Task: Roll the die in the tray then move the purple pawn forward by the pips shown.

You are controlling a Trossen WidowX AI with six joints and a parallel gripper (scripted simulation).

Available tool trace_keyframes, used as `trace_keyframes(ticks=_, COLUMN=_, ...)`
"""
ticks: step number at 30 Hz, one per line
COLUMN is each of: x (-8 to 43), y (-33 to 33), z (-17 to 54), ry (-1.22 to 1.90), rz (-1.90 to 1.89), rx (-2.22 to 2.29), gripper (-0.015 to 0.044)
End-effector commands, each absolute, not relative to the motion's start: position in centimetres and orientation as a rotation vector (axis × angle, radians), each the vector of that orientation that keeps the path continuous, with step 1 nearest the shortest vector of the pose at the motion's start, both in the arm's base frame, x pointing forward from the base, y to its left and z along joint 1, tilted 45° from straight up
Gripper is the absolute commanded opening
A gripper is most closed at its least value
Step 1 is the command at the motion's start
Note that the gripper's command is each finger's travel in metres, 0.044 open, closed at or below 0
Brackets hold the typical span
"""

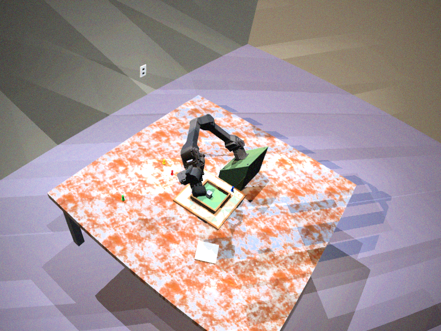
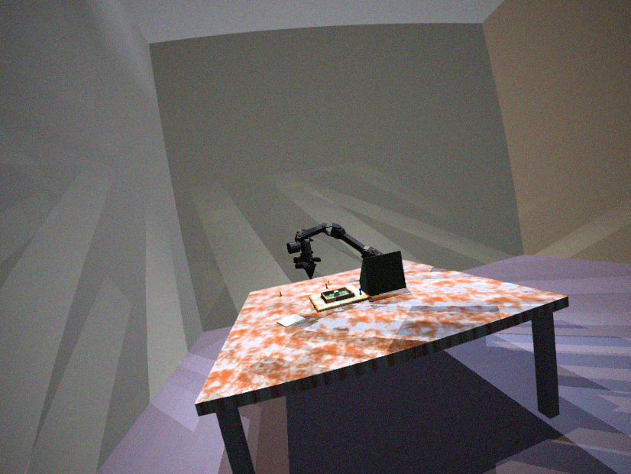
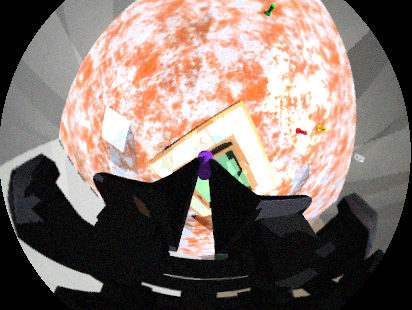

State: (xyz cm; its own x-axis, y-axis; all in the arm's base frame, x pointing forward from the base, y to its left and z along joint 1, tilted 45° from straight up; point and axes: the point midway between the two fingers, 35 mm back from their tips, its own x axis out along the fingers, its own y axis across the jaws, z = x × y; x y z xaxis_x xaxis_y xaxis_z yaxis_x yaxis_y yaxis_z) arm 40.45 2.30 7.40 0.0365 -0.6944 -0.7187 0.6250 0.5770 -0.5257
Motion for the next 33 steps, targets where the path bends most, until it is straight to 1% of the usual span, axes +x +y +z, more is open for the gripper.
trace_keyframes(ticks=1, x=39.5, y=4.3, z=3.1, ry=1.178, rz=-1.010, rx=-0.086, gripper=0.0000)
trace_keyframes(ticks=13, x=34.8, y=8.4, z=-7.9, ry=1.178, rz=-1.013, rx=-0.086, gripper=0.0000)
trace_keyframes(ticks=18, x=34.7, y=8.2, z=-8.3, ry=1.177, rz=-1.013, rx=-0.086, gripper=0.0000)
trace_keyframes(ticks=25, x=34.8, y=6.0, z=-10.5, ry=1.177, rz=-1.014, rx=-0.087, gripper=0.0000)
trace_keyframes(ticks=33, x=34.8, y=5.7, z=-10.9, ry=1.176, rz=-1.014, rx=-0.087, gripper=0.0000)
